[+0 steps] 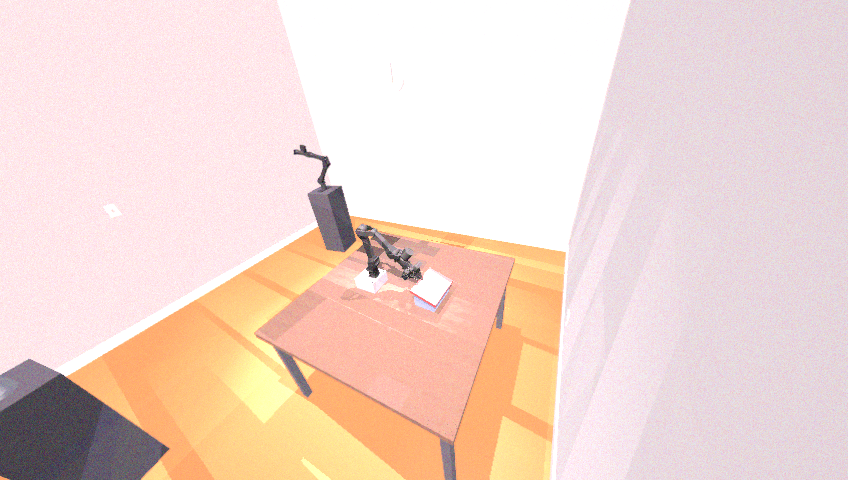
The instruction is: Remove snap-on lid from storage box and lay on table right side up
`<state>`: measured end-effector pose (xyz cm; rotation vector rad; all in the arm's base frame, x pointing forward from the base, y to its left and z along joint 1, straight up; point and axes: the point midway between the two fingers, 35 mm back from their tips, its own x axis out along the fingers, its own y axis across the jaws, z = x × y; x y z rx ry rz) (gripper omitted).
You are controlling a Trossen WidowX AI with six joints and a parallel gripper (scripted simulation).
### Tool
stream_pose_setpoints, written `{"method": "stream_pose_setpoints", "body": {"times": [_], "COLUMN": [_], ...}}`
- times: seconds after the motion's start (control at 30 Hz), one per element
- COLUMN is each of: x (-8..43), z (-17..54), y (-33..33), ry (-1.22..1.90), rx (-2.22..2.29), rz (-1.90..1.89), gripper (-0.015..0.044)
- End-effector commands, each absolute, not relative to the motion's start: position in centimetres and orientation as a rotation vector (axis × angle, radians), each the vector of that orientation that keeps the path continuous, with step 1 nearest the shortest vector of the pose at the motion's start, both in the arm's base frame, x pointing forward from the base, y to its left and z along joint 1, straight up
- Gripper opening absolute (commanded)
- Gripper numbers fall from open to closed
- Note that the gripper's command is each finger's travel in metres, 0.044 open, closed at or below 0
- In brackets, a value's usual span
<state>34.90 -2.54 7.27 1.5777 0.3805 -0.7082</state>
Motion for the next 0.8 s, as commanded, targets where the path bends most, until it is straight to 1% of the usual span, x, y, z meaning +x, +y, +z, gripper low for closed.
{"method": "stream_pose_setpoints", "body": {"times": [0.0, 0.77], "x": [35.3, 36.8], "z": [8.3, 11.4], "y": [-2.5, -2.9], "ry": [0.376, 0.375], "rx": [1.581, 1.581], "rz": [-0.695, -0.694], "gripper": [0.0000, 0.0000]}}
